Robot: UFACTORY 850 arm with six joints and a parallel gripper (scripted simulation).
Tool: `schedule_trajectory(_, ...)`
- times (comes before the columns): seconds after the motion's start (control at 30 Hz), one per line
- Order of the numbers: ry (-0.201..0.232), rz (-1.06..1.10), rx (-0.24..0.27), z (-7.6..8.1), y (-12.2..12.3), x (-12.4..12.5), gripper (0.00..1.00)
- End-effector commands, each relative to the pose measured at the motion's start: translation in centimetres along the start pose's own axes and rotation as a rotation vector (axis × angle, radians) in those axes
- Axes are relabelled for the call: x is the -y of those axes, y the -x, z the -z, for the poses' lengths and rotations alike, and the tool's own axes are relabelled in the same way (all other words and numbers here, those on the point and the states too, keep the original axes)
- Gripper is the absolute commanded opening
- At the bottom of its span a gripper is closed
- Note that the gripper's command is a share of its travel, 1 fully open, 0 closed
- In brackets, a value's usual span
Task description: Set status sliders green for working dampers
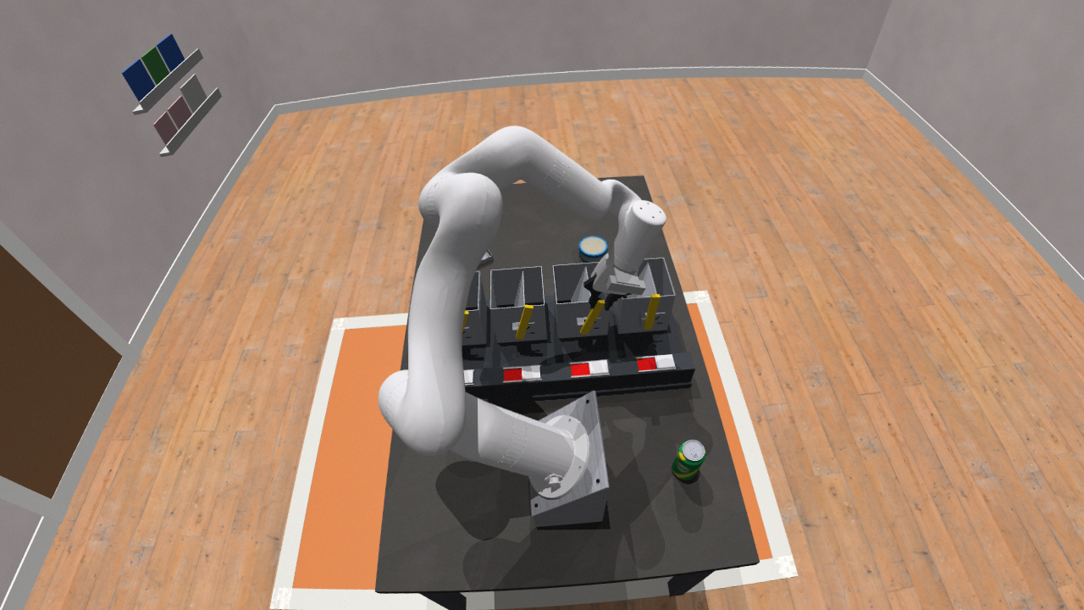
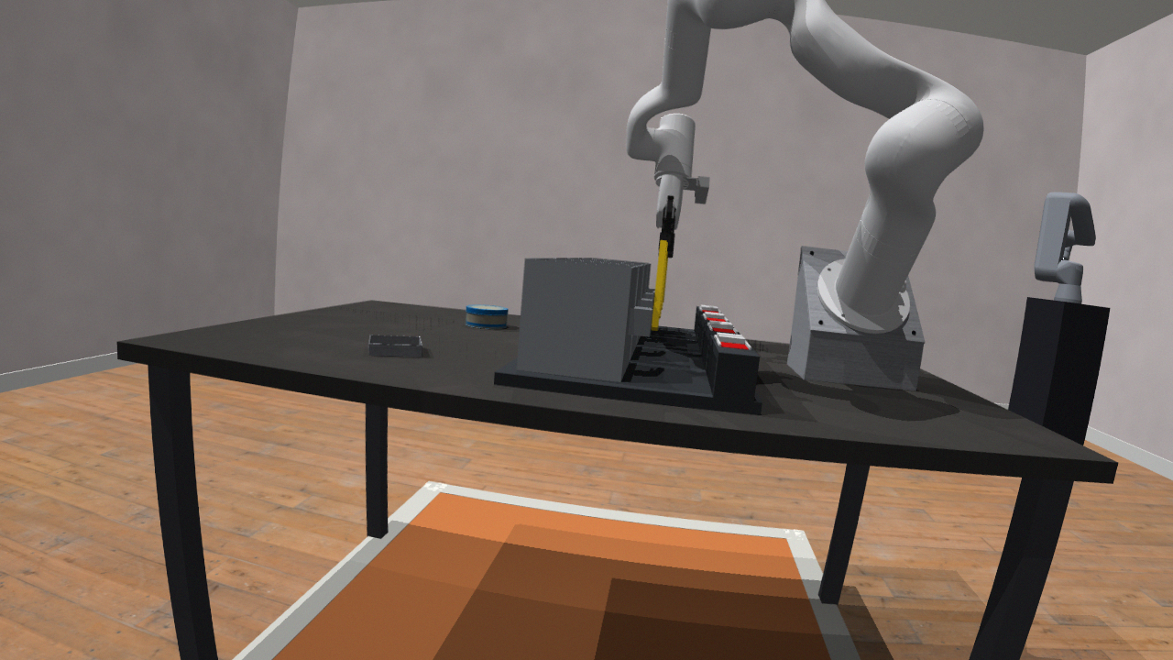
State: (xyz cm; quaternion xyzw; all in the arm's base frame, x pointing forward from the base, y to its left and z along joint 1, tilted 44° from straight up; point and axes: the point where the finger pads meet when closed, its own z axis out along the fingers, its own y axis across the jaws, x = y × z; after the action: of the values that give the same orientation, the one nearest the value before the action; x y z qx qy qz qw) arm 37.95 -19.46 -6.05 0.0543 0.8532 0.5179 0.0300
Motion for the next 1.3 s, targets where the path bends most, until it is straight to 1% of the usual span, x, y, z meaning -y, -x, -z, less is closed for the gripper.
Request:
schedule_trajectory(0.0, -0.001, 0.001, 0.002, -0.7, 0.1, 0.0, 0.39)
schedule_trajectory(0.27, -0.001, 0.001, 0.002, -2.2, 0.1, 0.0, 0.39)
schedule_trajectory(0.5, -0.001, 0.001, 0.002, -3.0, 0.1, 0.0, 0.39)
schedule_trajectory(1.27, -0.001, 0.001, 0.002, -3.2, 0.1, 0.0, 0.39)
